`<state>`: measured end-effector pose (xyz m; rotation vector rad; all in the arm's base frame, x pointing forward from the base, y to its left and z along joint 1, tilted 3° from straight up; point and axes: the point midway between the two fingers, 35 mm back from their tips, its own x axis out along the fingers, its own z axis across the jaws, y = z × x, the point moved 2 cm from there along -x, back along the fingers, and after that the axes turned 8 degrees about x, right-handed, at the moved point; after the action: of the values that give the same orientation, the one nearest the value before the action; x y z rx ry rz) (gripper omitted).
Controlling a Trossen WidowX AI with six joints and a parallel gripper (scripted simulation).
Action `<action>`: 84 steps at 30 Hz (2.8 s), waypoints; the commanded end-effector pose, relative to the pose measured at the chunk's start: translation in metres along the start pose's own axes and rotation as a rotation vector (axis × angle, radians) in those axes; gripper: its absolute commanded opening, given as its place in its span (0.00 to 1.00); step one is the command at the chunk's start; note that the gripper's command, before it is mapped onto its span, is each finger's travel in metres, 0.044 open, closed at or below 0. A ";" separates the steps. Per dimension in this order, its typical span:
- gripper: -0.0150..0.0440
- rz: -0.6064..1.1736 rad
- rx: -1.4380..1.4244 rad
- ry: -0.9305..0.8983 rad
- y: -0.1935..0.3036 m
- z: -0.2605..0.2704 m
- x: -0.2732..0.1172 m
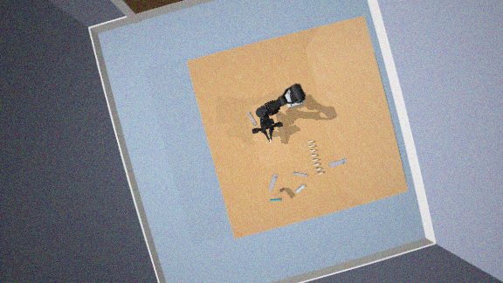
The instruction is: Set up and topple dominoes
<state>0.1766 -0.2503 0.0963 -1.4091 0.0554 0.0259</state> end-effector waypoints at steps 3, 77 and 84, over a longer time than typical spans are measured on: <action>0.29 -0.001 0.004 -0.004 0.000 0.000 0.000; 1.00 0.039 0.072 -0.017 0.065 -0.008 0.016; 1.00 0.076 0.192 0.028 0.062 -0.021 0.026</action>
<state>0.1912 -0.2511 0.0295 -1.3017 0.0836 0.0675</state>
